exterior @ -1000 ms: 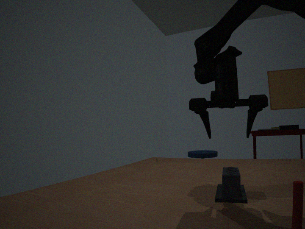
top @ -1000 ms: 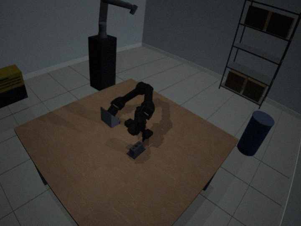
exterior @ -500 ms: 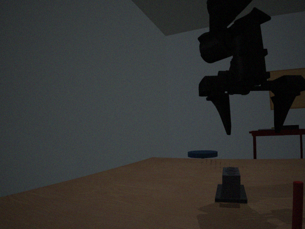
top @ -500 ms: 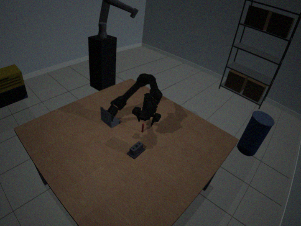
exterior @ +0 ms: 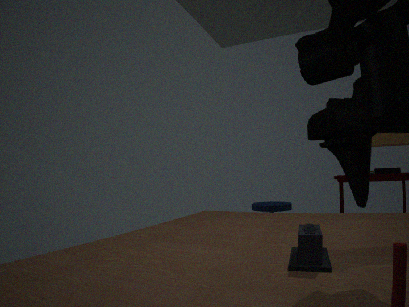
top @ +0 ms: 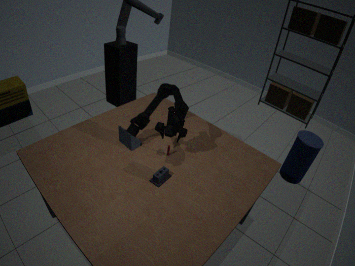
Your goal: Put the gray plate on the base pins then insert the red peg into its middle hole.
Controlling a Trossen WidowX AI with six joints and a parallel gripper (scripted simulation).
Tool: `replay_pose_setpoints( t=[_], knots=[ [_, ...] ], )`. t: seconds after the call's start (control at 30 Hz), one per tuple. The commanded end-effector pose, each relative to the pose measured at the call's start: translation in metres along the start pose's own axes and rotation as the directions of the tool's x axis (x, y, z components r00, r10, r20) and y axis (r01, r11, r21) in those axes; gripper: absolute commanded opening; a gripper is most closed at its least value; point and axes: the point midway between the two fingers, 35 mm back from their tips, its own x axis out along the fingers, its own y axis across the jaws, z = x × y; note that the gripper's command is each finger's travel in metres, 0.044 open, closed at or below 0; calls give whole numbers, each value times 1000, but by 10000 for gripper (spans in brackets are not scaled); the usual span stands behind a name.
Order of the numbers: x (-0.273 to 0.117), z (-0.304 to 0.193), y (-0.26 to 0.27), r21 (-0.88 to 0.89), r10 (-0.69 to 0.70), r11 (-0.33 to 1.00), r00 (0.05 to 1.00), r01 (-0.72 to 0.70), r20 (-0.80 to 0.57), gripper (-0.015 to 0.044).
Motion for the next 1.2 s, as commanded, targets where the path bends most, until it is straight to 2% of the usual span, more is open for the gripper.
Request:
replay_pose_setpoints(
  t=[0.0, 1.17],
  knots=[
    [13, -2, -2, 3, -1, 1000, 1000, 1, -8, 440],
    [72, -1, -1, 2, 0, 1000, 1000, 0, -7, 440]
  ],
)
